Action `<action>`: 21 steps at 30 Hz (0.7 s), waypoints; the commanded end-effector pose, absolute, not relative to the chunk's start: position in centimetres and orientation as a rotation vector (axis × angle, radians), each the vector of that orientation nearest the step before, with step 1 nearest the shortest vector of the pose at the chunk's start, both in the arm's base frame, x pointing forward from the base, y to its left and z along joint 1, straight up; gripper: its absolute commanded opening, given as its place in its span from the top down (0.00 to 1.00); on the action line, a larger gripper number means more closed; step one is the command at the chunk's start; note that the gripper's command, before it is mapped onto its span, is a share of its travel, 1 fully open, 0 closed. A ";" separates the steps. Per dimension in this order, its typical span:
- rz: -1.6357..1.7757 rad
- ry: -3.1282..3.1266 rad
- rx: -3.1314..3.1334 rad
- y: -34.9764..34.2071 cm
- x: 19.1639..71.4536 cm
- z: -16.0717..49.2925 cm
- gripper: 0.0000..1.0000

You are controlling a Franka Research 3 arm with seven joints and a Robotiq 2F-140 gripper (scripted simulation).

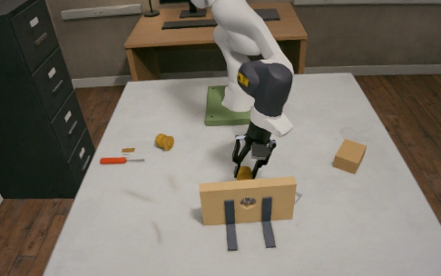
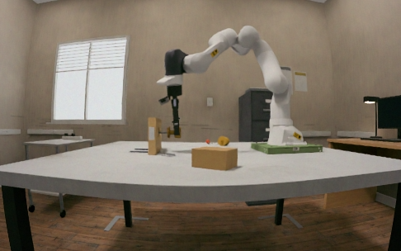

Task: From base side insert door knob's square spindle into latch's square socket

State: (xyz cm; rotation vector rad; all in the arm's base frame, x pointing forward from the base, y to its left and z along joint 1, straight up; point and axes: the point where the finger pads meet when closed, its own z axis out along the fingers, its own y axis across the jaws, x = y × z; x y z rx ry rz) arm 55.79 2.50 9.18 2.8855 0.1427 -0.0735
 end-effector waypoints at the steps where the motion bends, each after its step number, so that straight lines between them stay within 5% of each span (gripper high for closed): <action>1: -0.068 0.141 2.882 2.4 56.0 9.3 0.58; 21: -0.068 0.138 2.882 2.5 56.4 9.3 0.58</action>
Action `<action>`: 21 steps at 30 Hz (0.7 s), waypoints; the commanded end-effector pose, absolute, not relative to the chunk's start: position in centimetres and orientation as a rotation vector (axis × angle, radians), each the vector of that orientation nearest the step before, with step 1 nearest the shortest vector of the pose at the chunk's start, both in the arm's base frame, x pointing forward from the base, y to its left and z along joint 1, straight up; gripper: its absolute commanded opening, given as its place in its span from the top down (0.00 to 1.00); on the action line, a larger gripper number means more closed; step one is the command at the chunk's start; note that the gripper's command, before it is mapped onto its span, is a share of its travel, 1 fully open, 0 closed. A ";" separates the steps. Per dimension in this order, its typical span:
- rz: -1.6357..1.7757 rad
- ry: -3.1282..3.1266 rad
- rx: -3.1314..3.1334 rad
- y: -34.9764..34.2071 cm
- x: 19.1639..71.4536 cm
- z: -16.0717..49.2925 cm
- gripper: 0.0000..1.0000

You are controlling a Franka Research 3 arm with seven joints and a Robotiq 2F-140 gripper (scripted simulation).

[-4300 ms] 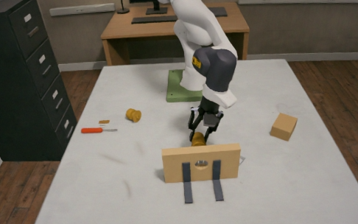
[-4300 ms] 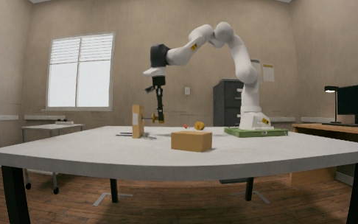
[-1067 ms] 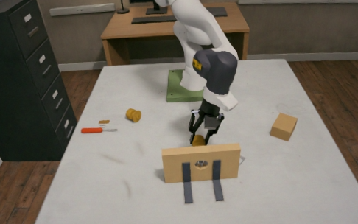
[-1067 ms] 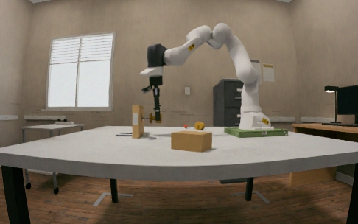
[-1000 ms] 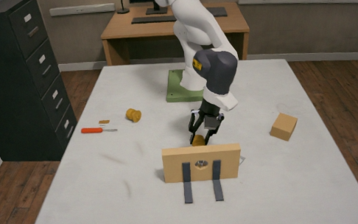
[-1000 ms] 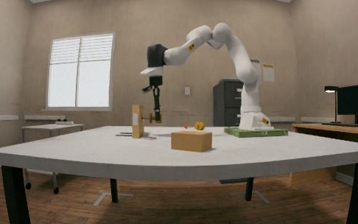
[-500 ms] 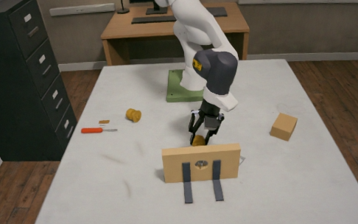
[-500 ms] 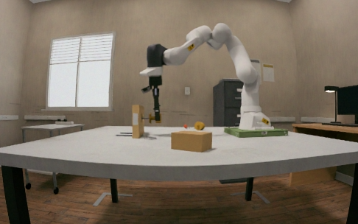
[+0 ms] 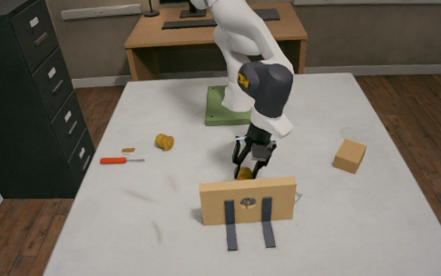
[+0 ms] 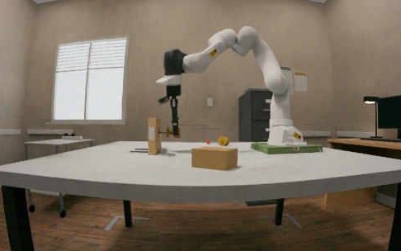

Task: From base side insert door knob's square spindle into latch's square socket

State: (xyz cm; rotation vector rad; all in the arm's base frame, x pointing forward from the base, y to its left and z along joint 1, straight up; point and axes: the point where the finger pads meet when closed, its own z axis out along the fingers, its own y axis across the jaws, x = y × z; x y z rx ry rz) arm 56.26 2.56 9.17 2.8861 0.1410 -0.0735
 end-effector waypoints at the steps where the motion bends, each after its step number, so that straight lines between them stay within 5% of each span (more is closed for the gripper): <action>1: -0.068 0.138 2.882 2.5 56.4 9.3 0.58; 21: -0.068 0.137 2.882 2.5 56.9 9.3 0.58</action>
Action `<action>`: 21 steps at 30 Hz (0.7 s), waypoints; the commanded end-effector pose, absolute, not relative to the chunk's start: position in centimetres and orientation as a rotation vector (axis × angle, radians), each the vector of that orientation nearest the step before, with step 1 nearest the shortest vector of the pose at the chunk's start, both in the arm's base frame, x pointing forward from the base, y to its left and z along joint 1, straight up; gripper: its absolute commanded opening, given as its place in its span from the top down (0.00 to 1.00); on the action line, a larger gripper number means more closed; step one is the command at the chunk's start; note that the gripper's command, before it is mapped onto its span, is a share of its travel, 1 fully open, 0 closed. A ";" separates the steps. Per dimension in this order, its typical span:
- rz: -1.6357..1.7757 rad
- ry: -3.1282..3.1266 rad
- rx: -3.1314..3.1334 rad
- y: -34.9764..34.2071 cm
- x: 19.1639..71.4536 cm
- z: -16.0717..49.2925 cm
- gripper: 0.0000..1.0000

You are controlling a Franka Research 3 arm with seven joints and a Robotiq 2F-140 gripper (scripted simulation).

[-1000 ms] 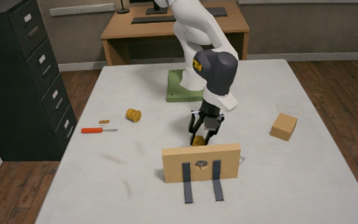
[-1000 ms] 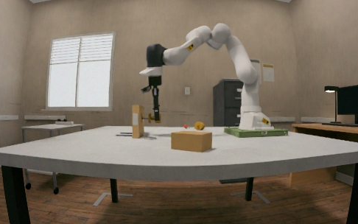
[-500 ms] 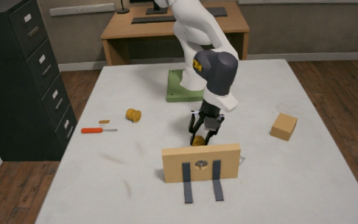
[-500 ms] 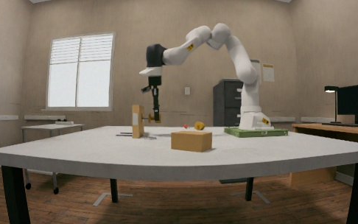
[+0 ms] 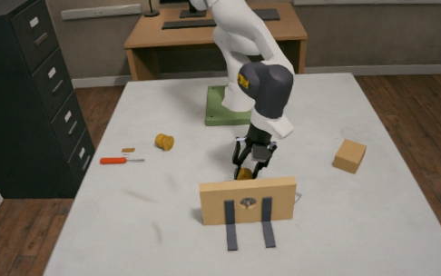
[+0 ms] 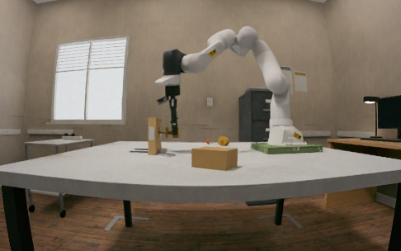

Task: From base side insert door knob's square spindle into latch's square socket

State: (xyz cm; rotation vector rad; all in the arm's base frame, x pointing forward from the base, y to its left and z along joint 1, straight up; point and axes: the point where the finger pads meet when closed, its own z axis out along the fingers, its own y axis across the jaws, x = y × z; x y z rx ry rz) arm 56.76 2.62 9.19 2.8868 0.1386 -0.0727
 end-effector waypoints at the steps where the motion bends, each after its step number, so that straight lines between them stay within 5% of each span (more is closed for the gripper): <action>1: -0.068 0.137 2.882 2.5 56.9 9.3 0.58; 21: -0.068 0.138 2.882 2.6 57.4 9.3 0.58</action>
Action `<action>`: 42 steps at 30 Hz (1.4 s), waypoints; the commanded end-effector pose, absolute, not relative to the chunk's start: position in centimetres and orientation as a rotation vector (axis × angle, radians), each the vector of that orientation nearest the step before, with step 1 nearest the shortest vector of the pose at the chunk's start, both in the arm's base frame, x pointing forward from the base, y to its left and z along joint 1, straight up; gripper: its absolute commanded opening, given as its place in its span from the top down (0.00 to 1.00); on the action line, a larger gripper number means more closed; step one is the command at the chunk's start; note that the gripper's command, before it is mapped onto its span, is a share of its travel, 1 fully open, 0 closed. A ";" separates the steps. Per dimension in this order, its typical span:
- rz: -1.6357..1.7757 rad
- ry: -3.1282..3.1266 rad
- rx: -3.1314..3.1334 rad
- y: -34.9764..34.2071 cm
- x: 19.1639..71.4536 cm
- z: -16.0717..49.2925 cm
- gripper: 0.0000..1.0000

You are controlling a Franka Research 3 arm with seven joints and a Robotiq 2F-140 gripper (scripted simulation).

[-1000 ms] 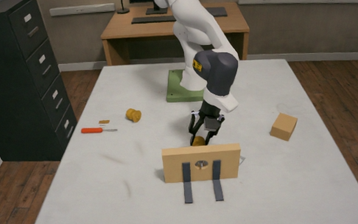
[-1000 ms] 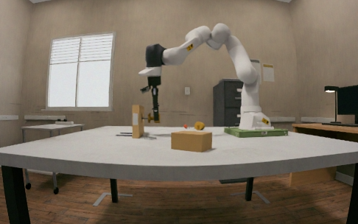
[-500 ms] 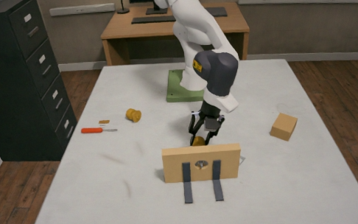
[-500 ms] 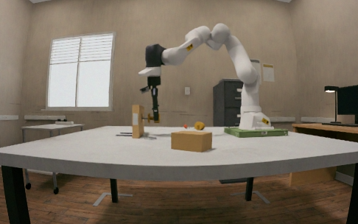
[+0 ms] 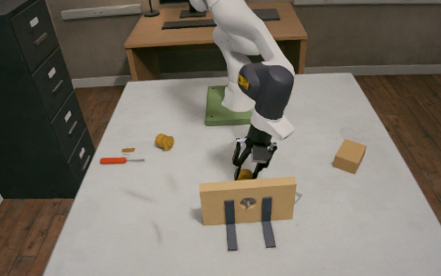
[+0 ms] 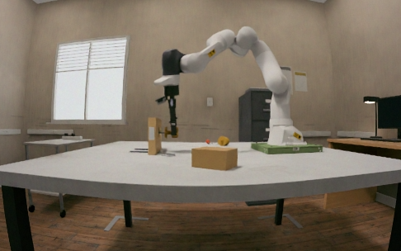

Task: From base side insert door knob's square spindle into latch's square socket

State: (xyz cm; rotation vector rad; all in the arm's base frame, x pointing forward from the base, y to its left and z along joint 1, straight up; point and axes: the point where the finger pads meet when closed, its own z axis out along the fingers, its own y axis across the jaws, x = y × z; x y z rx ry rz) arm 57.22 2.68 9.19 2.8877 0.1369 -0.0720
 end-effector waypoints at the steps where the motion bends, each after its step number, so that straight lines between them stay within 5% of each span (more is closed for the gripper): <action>1: -0.068 0.138 2.882 2.6 57.4 9.3 0.58; 42: -0.068 0.142 2.882 2.6 58.0 9.4 0.58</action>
